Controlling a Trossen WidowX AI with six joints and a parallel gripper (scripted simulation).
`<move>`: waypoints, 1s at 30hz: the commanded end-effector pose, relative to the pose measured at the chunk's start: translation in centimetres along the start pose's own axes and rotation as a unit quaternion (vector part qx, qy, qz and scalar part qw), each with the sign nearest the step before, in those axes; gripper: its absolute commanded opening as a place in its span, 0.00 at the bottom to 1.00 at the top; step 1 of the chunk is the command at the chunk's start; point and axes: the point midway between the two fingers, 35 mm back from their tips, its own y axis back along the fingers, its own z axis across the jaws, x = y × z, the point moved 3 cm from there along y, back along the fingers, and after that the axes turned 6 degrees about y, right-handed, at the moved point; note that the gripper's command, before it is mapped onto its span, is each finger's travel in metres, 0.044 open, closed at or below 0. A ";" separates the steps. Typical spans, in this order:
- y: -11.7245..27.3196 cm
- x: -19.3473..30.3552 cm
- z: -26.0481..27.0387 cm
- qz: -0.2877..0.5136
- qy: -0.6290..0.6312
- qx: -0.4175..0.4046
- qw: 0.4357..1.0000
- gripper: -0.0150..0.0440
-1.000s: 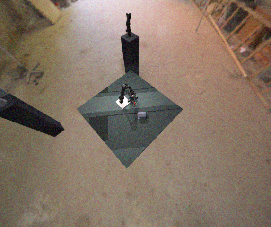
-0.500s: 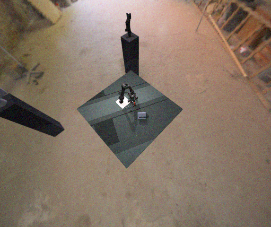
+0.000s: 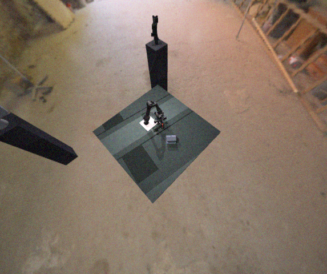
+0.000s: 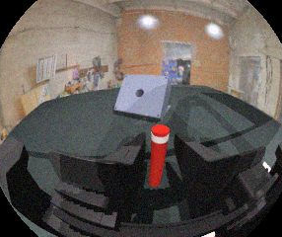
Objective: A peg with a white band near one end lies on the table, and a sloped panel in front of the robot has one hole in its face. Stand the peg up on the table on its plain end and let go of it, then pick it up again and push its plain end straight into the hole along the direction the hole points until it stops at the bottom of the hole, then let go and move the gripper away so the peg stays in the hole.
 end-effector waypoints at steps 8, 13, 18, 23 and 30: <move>0.0 0.0 0.0 0.000 0.000 0.000 1.000 0.79; 0.0 0.0 0.0 0.000 0.000 0.000 1.000 1.00; 0.0 0.0 0.0 0.000 0.000 0.000 1.000 1.00; 0.4 -2.7 0.7 0.003 0.012 -0.002 1.000 1.00; 1.6 -12.7 0.0 0.004 0.032 -0.006 0.999 1.00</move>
